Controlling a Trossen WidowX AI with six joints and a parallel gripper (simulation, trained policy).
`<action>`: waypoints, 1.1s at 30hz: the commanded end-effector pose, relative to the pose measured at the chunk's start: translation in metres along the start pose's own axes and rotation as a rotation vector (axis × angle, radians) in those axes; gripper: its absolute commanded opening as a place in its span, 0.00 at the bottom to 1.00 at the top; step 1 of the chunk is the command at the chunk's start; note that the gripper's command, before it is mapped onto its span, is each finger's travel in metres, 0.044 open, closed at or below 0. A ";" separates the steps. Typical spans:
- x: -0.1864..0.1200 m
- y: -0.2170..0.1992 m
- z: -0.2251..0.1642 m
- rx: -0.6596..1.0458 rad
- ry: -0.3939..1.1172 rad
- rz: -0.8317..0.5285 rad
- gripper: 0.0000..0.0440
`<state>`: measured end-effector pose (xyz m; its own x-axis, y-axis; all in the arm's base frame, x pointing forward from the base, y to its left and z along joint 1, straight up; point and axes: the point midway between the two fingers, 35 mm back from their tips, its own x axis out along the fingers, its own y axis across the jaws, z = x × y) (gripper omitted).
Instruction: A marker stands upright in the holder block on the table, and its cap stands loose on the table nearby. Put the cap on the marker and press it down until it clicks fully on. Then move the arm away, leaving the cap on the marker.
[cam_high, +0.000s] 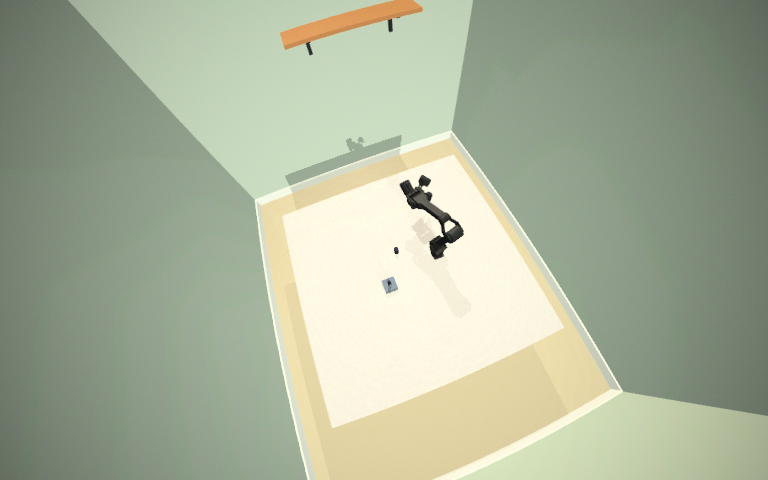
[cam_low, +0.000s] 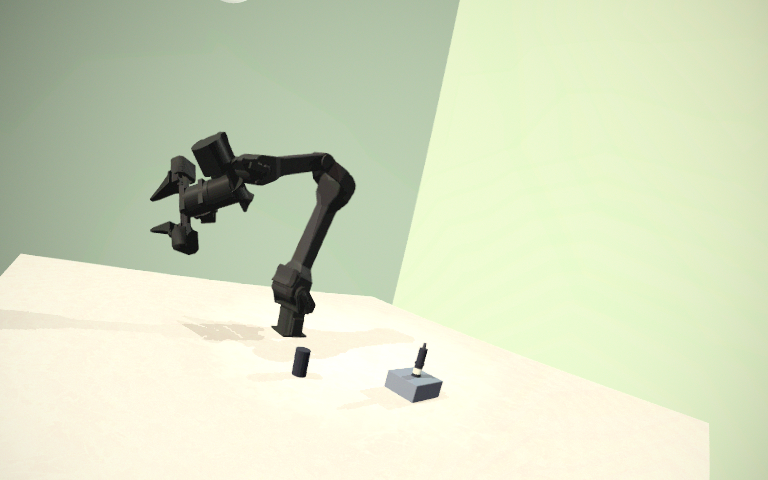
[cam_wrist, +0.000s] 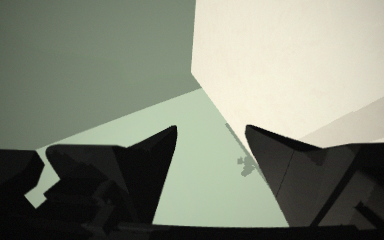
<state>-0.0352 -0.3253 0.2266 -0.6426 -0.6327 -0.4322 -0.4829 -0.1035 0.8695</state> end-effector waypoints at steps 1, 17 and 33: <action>-0.002 -0.005 -0.008 0.009 0.017 -0.030 0.71; -0.014 -0.037 -0.035 0.029 0.070 -0.165 0.71; -0.031 -0.071 -0.058 0.056 0.095 -0.301 0.72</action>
<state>0.0461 -0.3407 0.1939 -0.4258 -0.6517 -0.6277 -0.6613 -0.2494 0.7075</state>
